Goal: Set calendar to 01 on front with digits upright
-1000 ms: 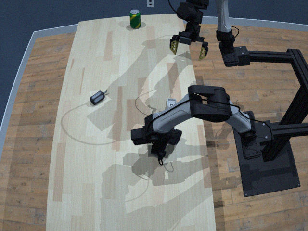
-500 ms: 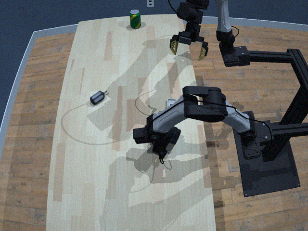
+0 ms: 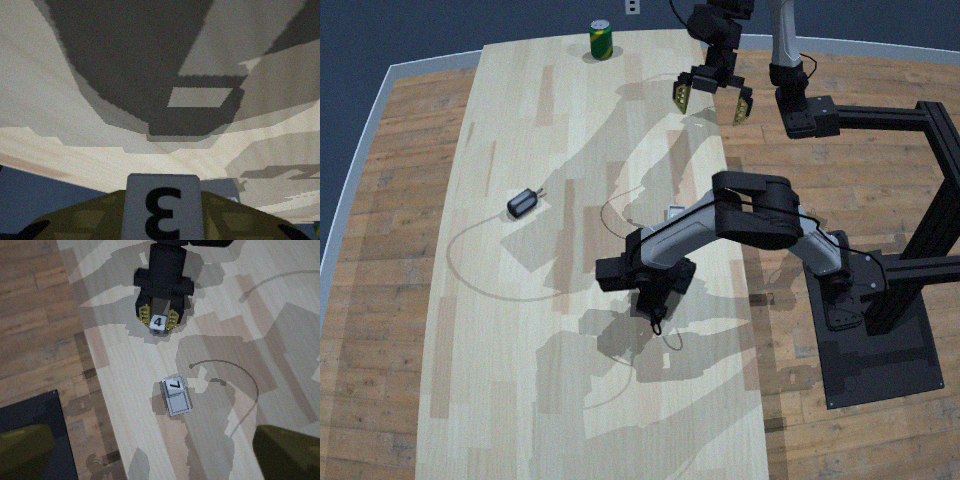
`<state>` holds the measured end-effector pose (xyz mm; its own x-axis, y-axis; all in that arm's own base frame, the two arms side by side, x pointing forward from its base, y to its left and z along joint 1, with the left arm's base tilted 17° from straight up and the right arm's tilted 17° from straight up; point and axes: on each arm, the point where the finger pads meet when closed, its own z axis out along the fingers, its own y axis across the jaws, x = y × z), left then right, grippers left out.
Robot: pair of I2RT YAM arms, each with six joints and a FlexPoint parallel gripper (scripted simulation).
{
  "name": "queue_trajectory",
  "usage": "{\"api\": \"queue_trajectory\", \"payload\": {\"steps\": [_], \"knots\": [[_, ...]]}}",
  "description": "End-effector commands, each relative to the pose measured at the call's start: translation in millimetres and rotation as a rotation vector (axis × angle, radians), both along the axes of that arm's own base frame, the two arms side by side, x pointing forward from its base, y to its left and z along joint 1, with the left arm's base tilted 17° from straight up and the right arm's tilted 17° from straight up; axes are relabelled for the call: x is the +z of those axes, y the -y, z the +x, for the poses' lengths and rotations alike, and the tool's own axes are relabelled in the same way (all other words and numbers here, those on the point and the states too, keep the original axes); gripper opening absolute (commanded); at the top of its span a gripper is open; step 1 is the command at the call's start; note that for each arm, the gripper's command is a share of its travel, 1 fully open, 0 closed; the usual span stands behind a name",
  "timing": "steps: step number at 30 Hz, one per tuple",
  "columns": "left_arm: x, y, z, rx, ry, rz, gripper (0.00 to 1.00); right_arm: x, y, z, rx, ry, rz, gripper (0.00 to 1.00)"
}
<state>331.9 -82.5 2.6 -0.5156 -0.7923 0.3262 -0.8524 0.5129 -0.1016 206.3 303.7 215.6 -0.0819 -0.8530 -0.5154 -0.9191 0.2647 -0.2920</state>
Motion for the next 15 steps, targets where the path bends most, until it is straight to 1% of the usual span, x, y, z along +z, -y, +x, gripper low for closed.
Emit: {"api": "queue_trajectory", "payload": {"steps": [1,3,4,7,9,15], "knots": [[44,10,-2,0.0,0.029,-0.013,0.19,7,-4,-2,0.009,0.007,0.021,1.0],[52,12,-4,0.0,0.03,-0.013,0.19,7,-4,-2,0.009,0.007,0.021,1.0],[54,13,-1,-0.001,0.049,-0.014,0.19,7,-4,-2,0.009,0.007,0.021,1.0],[33,9,6,-0.005,0.048,-0.008,0.19,7,-4,-2,0.009,0.007,0.021,1.0],[19,5,4,-0.006,0.025,-0.006,0.19,7,-4,-2,0.009,0.007,0.021,1.0],[12,4,3,-0.007,-0.008,0.0,0.19,7,-4,-2,0.009,0.007,0.021,1.0]]}}
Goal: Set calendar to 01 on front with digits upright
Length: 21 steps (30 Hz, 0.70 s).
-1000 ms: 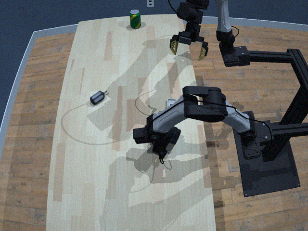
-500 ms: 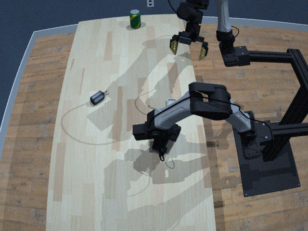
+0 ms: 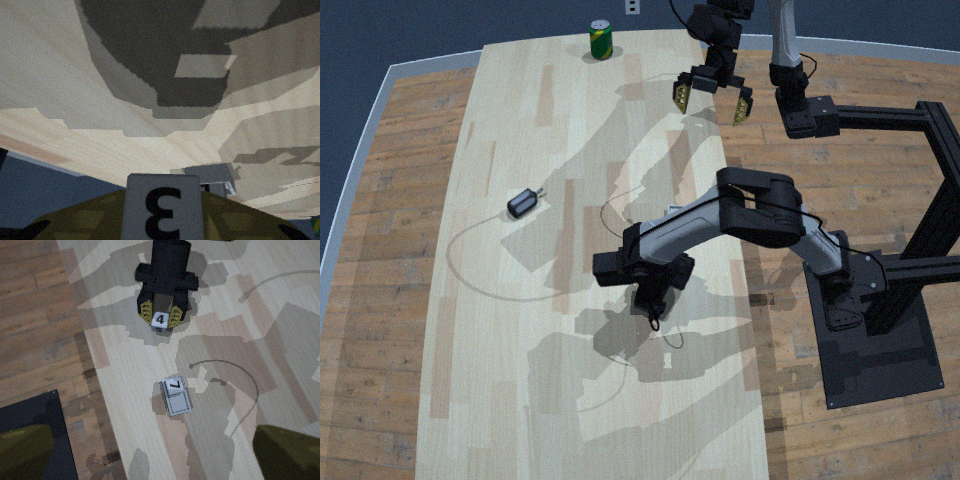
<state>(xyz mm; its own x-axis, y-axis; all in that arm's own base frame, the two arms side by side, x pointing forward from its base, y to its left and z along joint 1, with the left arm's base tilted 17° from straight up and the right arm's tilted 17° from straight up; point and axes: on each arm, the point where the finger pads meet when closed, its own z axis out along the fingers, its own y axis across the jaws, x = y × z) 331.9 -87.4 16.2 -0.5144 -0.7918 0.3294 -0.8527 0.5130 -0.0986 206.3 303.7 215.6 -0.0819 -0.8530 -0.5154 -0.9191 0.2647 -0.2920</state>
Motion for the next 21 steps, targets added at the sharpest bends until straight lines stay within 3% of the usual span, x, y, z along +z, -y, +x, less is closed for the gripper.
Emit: {"api": "queue_trajectory", "payload": {"steps": [1,5,12,14,21], "knots": [[-3,-1,6,-0.005,0.0,0.001,0.19,7,-4,-2,0.009,0.007,0.021,1.0],[4,-1,14,-0.045,0.071,0.012,0.19,7,-4,-2,0.009,0.007,0.021,1.0],[6,-1,24,-0.297,0.289,0.069,0.19,7,-4,-2,0.009,0.007,0.021,1.0],[6,-1,24,-0.297,0.289,0.069,0.19,7,-4,-2,0.009,0.007,0.021,1.0],[11,2,26,-0.632,0.566,0.148,0.19,7,-4,-2,0.009,0.007,0.021,1.0]]}}
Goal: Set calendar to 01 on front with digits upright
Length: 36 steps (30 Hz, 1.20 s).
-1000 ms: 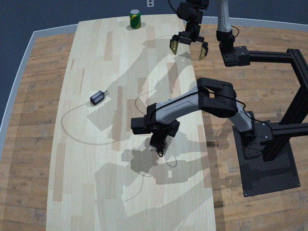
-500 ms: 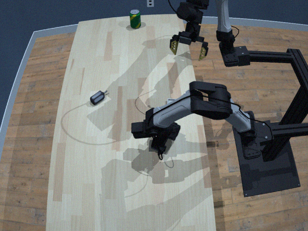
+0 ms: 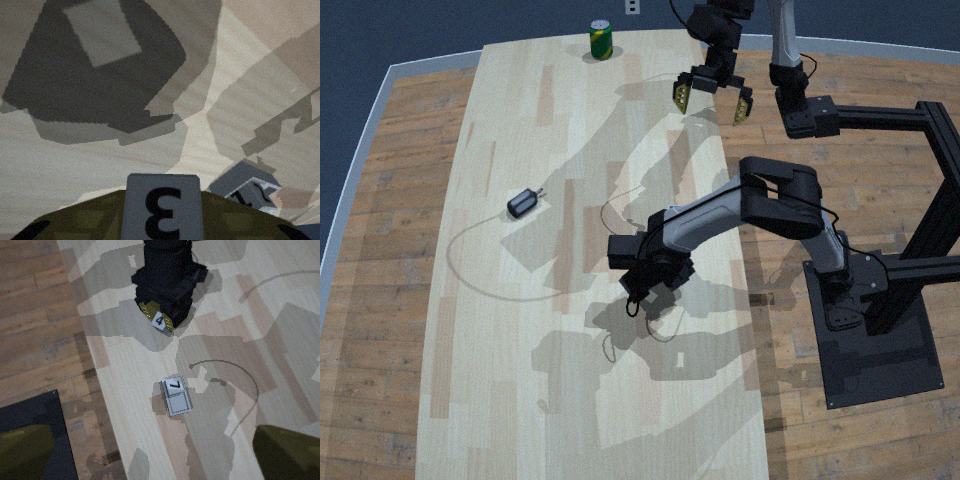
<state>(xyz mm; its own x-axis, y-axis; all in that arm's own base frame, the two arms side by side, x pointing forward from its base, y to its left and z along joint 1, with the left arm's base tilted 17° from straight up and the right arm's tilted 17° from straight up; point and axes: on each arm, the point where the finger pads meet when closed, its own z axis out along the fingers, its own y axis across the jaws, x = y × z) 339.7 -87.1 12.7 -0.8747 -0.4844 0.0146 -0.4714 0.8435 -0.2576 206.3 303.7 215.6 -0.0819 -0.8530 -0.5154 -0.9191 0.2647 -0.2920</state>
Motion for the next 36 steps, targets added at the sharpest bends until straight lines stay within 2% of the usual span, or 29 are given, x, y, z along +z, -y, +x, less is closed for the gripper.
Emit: {"api": "queue_trajectory", "payload": {"steps": [1,8,10,19,25,29,36], "knots": [[15,2,18,-0.22,0.251,0.031,0.19,7,-4,-2,0.009,0.007,0.021,1.0],[19,5,14,-0.484,0.458,0.072,0.19,7,-4,-2,0.009,0.007,0.021,1.0],[19,5,14,-0.484,0.458,0.072,0.19,7,-4,-2,0.009,0.007,0.021,1.0],[22,7,11,-0.843,0.745,0.155,0.19,7,-4,-2,0.009,0.007,0.021,1.0],[15,8,5,-1.054,0.886,0.194,0.19,7,-4,-2,0.009,0.007,0.021,1.0],[10,9,3,-1.123,0.924,0.199,0.19,7,-4,-2,0.009,0.007,0.021,1.0],[6,7,-4,-1.364,1.106,0.246,0.19,7,-4,-2,0.009,0.007,0.021,1.0]]}}
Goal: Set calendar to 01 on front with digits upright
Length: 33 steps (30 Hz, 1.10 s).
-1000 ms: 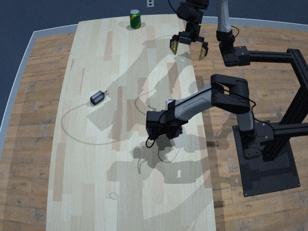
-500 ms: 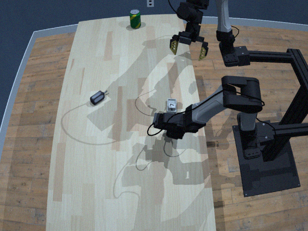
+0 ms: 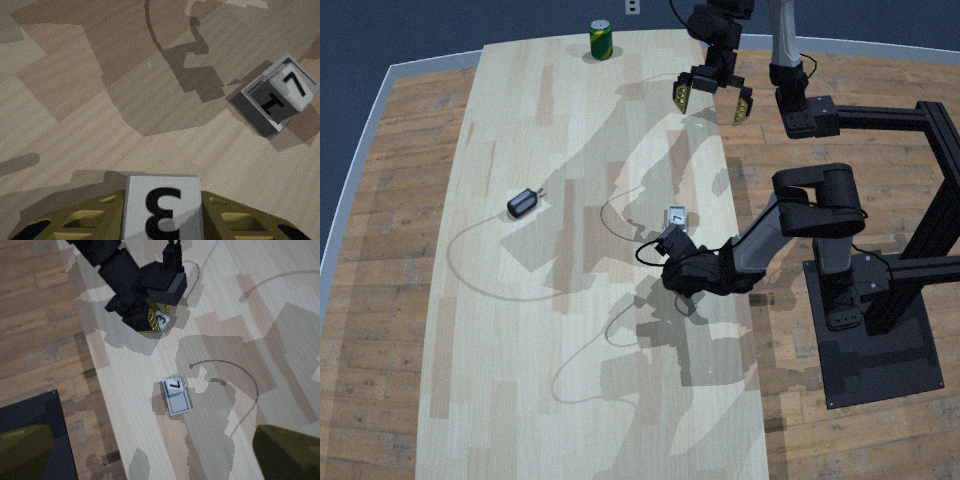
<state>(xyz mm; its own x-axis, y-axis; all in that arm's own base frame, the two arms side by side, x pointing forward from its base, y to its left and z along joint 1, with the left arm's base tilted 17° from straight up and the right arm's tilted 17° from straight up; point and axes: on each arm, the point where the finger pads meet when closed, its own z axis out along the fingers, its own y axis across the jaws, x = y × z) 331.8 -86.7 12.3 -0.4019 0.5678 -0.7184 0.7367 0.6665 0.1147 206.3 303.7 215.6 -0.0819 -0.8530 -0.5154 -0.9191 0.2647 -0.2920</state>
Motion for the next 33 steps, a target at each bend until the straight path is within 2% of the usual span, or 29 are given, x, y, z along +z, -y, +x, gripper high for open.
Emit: {"api": "queue_trajectory", "payload": {"steps": [1,4,12,17,23,33], "knots": [[6,7,3,-0.214,0.174,0.011,0.19,7,-4,-2,0.009,0.007,0.021,1.0],[6,4,5,-0.261,0.217,0.023,0.19,7,-4,-2,0.009,0.007,0.021,1.0],[5,-1,8,-0.247,0.209,0.027,0.19,7,-4,-2,0.009,0.007,0.021,1.0],[0,-1,10,-0.261,0.248,0.03,0.19,7,-4,-2,0.009,0.007,0.021,1.0],[-18,-2,2,-0.259,0.214,0.024,0.19,7,-4,-2,0.009,0.007,0.021,1.0],[-20,-2,8,-0.251,0.203,0.025,0.19,7,-4,-2,0.009,0.007,0.021,1.0]]}}
